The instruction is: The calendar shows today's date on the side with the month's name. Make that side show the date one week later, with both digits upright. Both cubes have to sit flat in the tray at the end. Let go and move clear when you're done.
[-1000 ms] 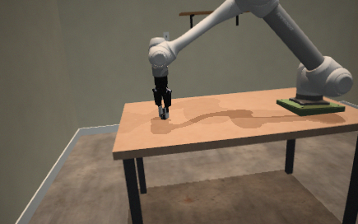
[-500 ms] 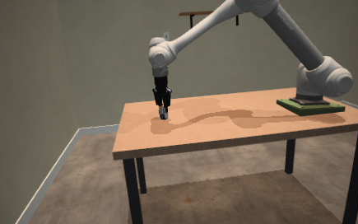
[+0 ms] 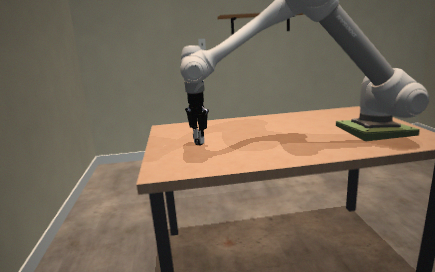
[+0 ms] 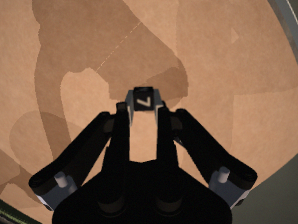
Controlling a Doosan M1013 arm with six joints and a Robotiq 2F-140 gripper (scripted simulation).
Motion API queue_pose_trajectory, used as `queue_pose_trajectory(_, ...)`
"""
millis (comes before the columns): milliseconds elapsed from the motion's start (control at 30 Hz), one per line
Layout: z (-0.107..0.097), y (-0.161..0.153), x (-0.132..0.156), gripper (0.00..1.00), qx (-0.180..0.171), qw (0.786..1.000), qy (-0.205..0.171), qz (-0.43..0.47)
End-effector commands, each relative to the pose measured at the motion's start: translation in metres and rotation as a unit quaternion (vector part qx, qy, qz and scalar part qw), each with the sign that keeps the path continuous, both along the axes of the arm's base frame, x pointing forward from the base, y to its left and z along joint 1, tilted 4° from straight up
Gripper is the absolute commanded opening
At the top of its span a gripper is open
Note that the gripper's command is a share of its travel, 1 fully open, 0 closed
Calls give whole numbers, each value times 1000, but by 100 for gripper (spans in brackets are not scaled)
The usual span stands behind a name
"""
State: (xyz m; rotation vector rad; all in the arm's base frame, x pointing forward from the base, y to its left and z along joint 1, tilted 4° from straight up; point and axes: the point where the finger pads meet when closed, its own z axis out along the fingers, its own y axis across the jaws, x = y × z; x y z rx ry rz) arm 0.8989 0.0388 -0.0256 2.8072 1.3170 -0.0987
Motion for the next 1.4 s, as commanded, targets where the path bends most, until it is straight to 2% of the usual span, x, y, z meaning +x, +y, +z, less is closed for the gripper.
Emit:
queue_pose_trajectory(0,0,0,0,24,0,1000,0,0)
queue_pose_trajectory(467,4,0,0,24,0,1000,0,0)
queue_pose_trajectory(600,21,1,1,24,0,1000,0,0)
queue_pose_trajectory(833,73,5,3,24,0,1000,0,0)
queue_pose_trajectory(900,73,5,3,24,0,1000,0,0)
queue_pose_trajectory(1000,90,6,4,24,0,1000,0,0)
queue_pose_trajectory(1100,98,6,4,24,0,1000,0,0)
queue_pose_trajectory(1367,100,6,4,24,0,1000,0,0)
